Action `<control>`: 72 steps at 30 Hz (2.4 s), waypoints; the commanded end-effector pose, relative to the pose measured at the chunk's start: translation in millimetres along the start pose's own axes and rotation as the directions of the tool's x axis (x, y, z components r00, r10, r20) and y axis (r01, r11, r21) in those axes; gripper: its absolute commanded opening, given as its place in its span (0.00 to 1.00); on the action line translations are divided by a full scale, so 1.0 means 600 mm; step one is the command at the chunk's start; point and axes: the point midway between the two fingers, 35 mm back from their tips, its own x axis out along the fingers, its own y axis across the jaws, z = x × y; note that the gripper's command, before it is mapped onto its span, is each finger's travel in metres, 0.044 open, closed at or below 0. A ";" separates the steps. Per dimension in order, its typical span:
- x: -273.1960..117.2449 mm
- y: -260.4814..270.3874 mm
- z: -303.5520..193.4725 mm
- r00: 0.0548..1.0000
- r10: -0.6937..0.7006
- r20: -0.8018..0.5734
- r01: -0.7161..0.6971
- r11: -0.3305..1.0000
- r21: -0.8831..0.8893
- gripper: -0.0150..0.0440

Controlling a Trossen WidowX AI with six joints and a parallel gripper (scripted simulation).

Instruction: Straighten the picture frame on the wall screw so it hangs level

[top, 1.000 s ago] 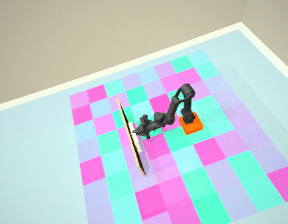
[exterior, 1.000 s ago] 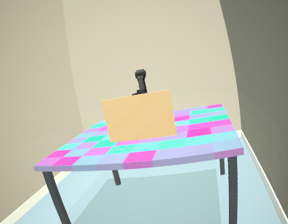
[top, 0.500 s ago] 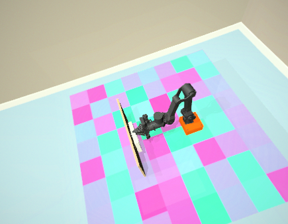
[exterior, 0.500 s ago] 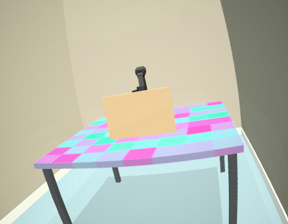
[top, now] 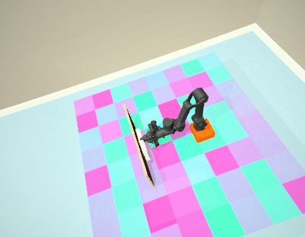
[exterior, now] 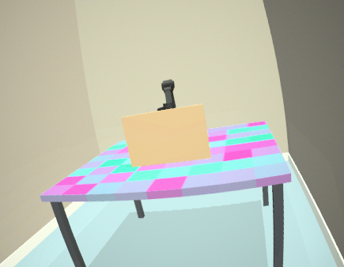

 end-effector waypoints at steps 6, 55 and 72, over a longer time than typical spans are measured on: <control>0.001 0.004 -0.001 1.000 0.011 -0.003 -0.011 1.000 -0.003 0.25; 0.001 0.005 -0.014 1.000 0.011 -0.003 -0.011 1.000 -0.002 0.25; 0.001 0.001 -0.013 1.000 0.011 -0.003 -0.011 1.000 -0.002 0.25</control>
